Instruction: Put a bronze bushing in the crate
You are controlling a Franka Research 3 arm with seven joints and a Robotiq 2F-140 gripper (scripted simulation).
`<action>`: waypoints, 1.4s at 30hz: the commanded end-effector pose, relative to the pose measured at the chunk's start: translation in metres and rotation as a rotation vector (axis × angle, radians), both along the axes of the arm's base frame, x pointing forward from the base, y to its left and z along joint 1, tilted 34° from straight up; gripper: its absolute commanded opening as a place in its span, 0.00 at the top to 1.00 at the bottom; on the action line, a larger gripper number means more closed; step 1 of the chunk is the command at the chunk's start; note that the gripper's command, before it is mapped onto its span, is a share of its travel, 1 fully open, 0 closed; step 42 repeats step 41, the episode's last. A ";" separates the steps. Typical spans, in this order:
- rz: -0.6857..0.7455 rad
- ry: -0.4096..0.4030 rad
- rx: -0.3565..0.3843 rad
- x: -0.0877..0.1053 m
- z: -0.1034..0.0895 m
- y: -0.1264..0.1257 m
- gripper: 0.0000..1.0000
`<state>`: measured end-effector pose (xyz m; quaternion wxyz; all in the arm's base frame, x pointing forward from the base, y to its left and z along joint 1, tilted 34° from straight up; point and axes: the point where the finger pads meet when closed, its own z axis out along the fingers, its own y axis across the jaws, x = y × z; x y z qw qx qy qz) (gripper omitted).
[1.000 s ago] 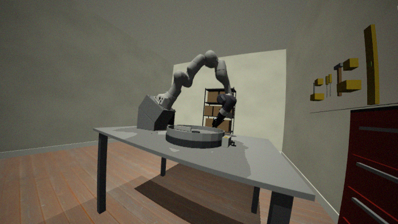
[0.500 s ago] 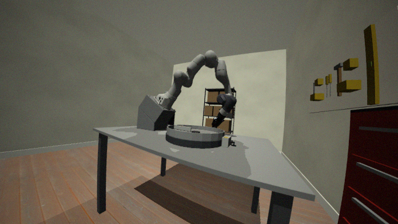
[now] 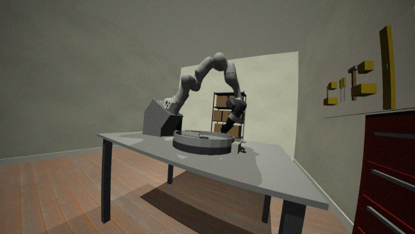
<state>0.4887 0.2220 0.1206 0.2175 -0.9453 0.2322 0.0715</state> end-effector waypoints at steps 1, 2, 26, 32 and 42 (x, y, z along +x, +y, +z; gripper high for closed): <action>0.005 -0.002 0.002 0.000 0.000 0.002 0.93; 0.005 -0.002 0.002 0.000 0.000 0.002 0.93; 0.005 -0.002 0.002 -0.020 0.030 -0.001 0.93; 0.005 -0.002 0.002 -0.036 0.054 -0.004 0.93; 0.005 -0.002 0.002 -0.042 0.063 -0.005 0.93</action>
